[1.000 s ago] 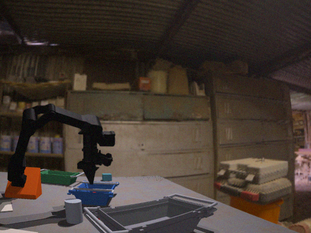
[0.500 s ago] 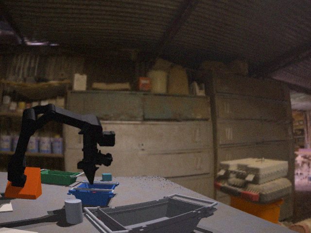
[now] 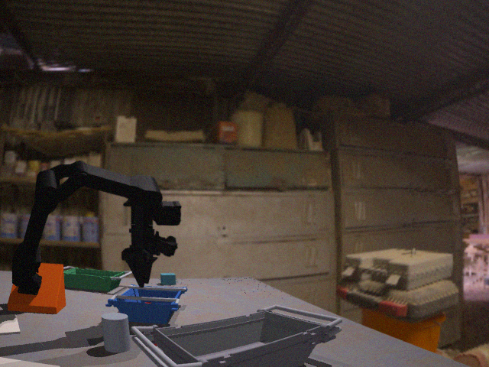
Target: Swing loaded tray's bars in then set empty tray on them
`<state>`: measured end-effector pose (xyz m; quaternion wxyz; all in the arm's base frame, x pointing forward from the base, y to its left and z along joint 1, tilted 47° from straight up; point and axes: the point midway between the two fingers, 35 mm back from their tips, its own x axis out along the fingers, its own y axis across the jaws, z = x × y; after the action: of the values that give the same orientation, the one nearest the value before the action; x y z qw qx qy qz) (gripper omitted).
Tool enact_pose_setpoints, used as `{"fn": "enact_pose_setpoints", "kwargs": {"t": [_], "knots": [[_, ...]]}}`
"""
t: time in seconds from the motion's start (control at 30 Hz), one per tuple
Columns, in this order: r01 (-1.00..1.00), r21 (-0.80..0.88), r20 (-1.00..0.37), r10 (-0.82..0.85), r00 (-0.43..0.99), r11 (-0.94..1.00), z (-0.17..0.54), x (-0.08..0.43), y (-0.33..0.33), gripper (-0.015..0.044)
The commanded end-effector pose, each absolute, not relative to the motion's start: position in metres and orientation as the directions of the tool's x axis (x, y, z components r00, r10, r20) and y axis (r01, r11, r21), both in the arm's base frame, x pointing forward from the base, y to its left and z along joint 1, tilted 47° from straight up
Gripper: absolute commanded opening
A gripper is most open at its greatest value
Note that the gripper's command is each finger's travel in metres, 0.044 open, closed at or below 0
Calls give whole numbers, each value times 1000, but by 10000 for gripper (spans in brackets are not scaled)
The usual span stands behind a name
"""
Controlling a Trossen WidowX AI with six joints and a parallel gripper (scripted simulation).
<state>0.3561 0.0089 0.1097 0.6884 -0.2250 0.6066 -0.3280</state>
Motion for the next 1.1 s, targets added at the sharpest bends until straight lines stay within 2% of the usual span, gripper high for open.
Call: {"fn": "enact_pose_setpoints", "kwargs": {"t": [0.0,0.1,0.3,0.57,0.83,1.07], "knots": [[170,-695,-702,-710,46,698,93,355,28,368],[158,-666,-731,-680,56,729,61,348,76,440],[142,-629,-766,-641,54,764,-3,311,162,440],[148,-632,-765,-643,38,761,-89,220,246,440],[188,-679,-716,-696,40,710,-170,102,272,440],[194,-685,-710,-703,42,703,-177,92,271,440]]}}
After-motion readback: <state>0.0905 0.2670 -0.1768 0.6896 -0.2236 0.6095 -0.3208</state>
